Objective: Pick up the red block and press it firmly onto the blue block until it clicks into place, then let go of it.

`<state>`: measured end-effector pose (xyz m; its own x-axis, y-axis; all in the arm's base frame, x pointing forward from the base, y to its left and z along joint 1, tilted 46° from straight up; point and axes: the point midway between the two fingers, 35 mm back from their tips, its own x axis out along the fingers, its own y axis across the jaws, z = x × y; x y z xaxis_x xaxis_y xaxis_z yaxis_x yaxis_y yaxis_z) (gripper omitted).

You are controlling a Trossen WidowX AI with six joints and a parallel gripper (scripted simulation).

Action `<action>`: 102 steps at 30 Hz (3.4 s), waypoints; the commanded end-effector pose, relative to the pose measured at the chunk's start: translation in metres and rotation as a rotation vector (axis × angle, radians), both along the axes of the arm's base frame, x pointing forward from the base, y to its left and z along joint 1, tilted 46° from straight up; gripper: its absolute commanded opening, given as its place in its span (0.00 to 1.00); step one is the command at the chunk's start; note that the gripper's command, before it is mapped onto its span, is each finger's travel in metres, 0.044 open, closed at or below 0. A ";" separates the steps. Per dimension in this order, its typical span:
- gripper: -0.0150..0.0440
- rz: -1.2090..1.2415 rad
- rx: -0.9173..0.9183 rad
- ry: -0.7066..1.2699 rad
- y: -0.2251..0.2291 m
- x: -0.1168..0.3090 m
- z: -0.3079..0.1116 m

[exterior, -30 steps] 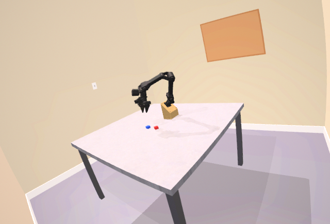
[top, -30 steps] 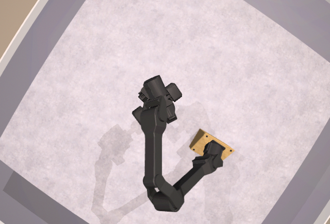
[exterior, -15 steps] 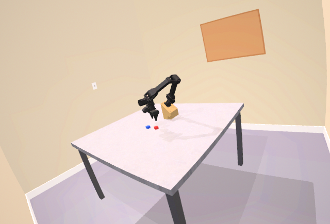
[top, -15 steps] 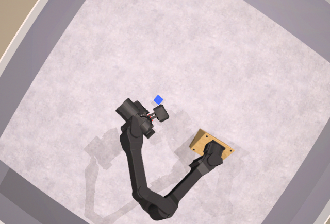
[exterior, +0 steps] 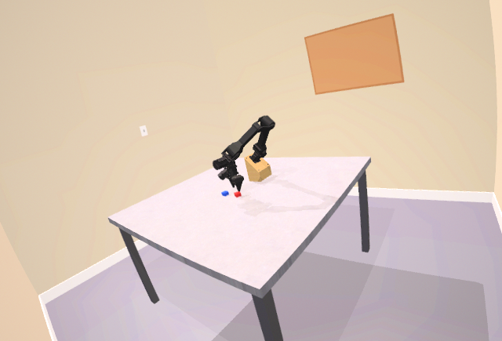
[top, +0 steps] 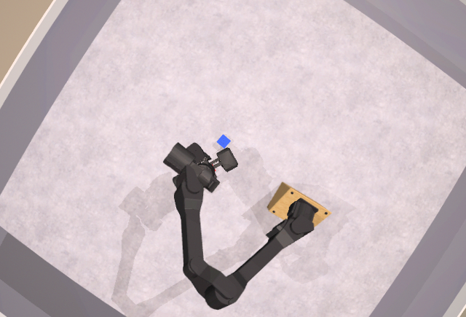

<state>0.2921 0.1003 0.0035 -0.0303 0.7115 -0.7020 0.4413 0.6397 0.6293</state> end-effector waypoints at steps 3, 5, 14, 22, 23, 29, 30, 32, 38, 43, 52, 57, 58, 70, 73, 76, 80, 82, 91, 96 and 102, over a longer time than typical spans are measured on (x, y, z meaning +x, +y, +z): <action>1.00 -0.002 0.004 0.012 0.006 -0.003 -0.007; 1.00 -0.002 0.004 0.012 0.009 -0.003 -0.010; 1.00 -0.002 0.004 0.012 0.019 -0.003 -0.020; 0.96 -0.002 0.005 0.012 0.025 -0.004 -0.026; 0.91 -0.002 0.005 0.012 0.025 -0.004 -0.026; 0.64 -0.002 0.005 0.012 0.025 -0.004 -0.026; 0.60 -0.002 0.005 0.012 0.025 -0.004 -0.026; 0.51 -0.002 0.005 0.012 0.025 -0.004 -0.026; 0.38 -0.002 0.005 0.012 0.025 -0.004 -0.026; 0.25 -0.003 0.004 0.012 0.023 -0.003 -0.024; 0.25 -0.004 -0.007 0.010 -0.007 0.003 0.001; 0.25 -0.004 -0.008 0.011 -0.024 0.004 0.017; 0.25 -0.004 -0.008 0.011 -0.028 0.004 0.020; 0.25 -0.002 0.000 0.012 -0.062 -0.001 0.057; 0.25 -0.001 0.000 0.010 -0.062 -0.001 0.056; 0.25 0.024 0.000 -0.015 -0.065 0.002 0.046; 0.25 0.067 0.002 -0.059 -0.070 0.006 0.027; 0.25 0.088 0.002 -0.081 -0.072 0.007 0.018; 0.25 0.184 0.006 -0.179 -0.082 0.010 -0.025; 0.25 0.232 0.008 -0.227 -0.087 0.009 -0.047; 0.25 0.254 0.009 -0.249 -0.090 0.008 -0.057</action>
<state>0.3006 0.0117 -0.0470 -0.0345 0.7116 -0.7017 0.1296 0.6994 0.7029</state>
